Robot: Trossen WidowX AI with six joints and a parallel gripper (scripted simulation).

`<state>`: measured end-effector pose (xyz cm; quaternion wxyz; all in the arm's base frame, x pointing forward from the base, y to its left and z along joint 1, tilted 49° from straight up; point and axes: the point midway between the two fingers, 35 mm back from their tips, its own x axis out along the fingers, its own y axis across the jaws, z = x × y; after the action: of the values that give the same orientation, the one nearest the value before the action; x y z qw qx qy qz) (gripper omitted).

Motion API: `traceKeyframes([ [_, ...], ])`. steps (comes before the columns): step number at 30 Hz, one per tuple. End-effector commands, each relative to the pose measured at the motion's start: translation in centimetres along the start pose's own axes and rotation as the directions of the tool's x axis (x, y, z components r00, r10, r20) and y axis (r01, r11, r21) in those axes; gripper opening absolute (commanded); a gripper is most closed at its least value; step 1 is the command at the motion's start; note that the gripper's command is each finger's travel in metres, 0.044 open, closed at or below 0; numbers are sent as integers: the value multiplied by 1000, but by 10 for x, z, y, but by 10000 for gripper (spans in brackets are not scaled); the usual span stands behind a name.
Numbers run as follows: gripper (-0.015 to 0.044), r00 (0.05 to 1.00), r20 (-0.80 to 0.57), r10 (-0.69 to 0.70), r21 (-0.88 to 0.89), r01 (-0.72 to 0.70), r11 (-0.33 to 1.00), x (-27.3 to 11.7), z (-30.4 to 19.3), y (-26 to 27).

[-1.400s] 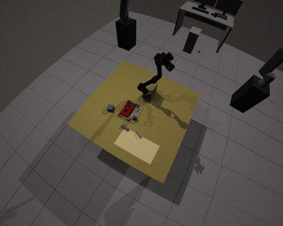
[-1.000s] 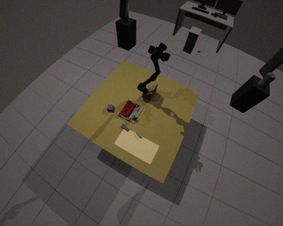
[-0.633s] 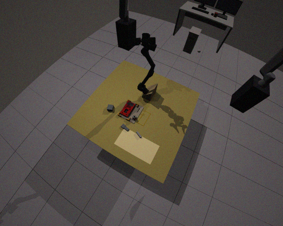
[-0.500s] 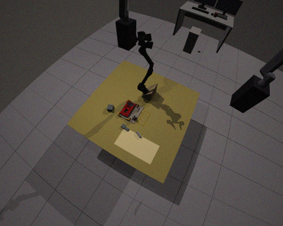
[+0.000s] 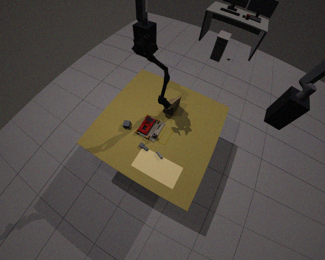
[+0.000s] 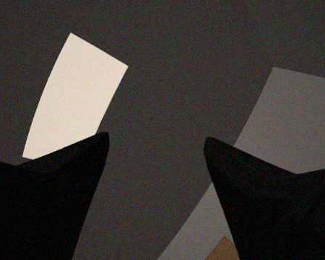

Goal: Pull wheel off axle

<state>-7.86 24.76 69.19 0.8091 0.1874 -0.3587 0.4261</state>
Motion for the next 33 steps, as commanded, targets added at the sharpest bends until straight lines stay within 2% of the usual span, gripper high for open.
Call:
traceKeyframes([
  [1,300,995,84,-46,81,39,996,-6,30,-33],
  [8,300,960,202,-194,346,115,931,-16,81,-125],
  [16,300,890,212,-405,603,207,770,-32,97,-244],
  [25,300,764,131,-631,807,287,515,-52,69,-370],
  [33,300,640,-25,-768,899,350,263,-68,5,-464],
])
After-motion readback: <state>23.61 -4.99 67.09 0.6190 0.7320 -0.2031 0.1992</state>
